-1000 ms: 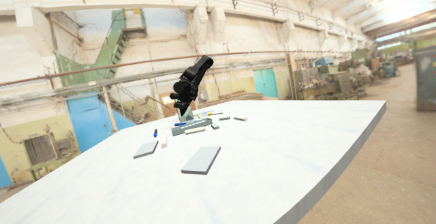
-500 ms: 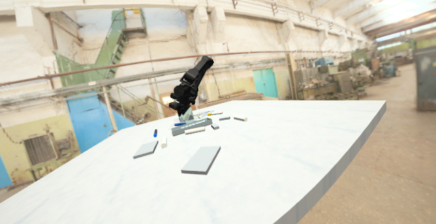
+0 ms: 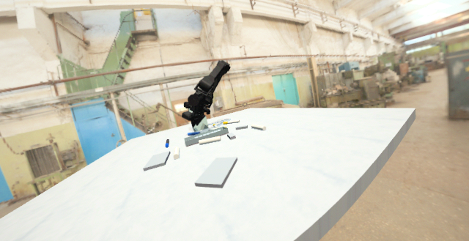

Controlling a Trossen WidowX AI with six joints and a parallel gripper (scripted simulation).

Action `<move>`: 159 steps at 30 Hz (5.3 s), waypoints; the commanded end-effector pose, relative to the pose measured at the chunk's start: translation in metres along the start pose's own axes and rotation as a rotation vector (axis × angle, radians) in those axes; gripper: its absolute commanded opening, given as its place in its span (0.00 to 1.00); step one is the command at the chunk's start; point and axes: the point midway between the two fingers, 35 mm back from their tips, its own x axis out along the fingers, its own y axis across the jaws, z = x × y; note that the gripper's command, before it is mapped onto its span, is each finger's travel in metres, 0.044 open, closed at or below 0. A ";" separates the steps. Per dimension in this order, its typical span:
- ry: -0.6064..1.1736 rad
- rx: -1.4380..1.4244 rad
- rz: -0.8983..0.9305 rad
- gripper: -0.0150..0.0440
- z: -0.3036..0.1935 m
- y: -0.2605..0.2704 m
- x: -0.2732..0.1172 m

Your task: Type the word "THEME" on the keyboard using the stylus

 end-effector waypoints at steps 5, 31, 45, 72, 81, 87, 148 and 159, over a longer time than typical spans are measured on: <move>0.003 0.002 -0.005 0.51 -0.004 -0.002 0.006; 0.003 0.002 -0.006 0.51 -0.014 -0.002 0.023; 0.003 0.002 -0.006 0.51 -0.019 -0.003 0.032; 0.000 -0.001 -0.004 0.25 -0.024 -0.002 0.041; -0.002 0.000 -0.002 0.25 -0.006 -0.001 0.010; -0.003 0.000 -0.003 0.25 0.002 -0.002 -0.003; 0.001 -1.356 0.778 0.25 0.015 0.004 0.006; 0.000 -1.356 0.775 0.25 0.006 0.006 0.021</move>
